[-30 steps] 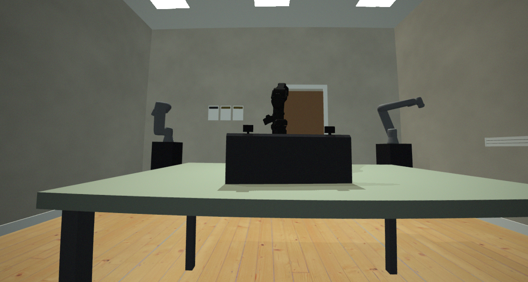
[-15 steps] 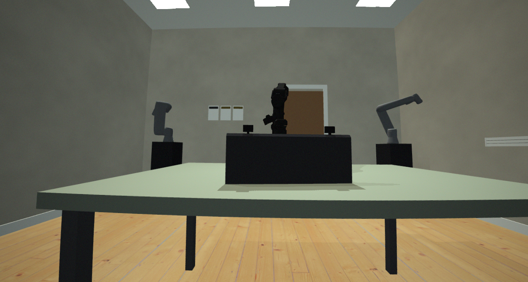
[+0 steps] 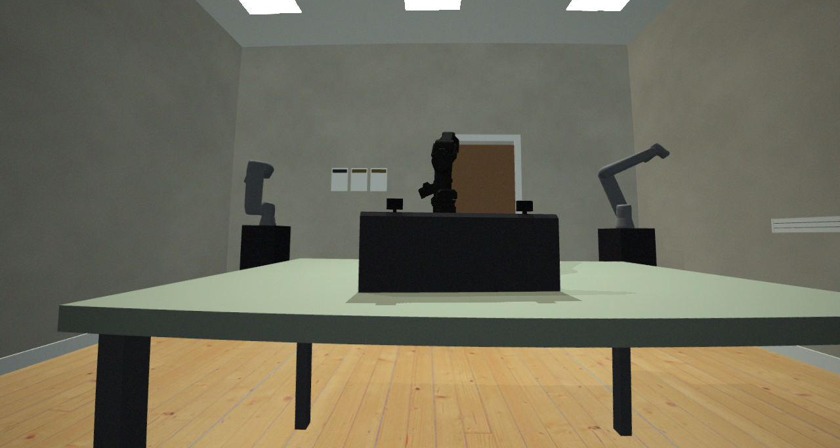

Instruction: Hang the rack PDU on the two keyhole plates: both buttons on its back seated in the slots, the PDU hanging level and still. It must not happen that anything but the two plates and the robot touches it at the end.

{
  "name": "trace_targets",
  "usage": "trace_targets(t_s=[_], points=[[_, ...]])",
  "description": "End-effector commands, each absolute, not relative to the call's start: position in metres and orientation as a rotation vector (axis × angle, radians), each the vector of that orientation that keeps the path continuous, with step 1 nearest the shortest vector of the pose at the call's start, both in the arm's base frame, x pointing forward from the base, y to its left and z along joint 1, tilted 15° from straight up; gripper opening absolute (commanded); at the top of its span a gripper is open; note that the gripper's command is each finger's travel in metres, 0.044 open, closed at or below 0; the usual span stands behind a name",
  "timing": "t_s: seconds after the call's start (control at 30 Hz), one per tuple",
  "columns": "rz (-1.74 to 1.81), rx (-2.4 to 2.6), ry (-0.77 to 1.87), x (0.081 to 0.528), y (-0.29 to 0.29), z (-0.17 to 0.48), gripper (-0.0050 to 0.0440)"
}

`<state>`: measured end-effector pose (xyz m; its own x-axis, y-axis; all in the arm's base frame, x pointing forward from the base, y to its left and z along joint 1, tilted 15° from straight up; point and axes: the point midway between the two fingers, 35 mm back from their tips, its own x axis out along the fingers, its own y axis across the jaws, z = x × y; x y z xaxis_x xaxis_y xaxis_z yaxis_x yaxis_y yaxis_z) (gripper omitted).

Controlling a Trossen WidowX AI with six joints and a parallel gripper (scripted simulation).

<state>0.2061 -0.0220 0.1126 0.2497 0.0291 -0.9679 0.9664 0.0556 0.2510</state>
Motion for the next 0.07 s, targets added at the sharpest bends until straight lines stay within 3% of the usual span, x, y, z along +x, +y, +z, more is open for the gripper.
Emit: trace_targets(t_s=[0.0, 0.03], points=[[-0.957, 1.296, 1.049, 0.2078, -0.0224, 0.1174, 0.044], [-0.957, 1.296, 1.049, 0.2078, -0.0224, 0.1174, 0.044]])
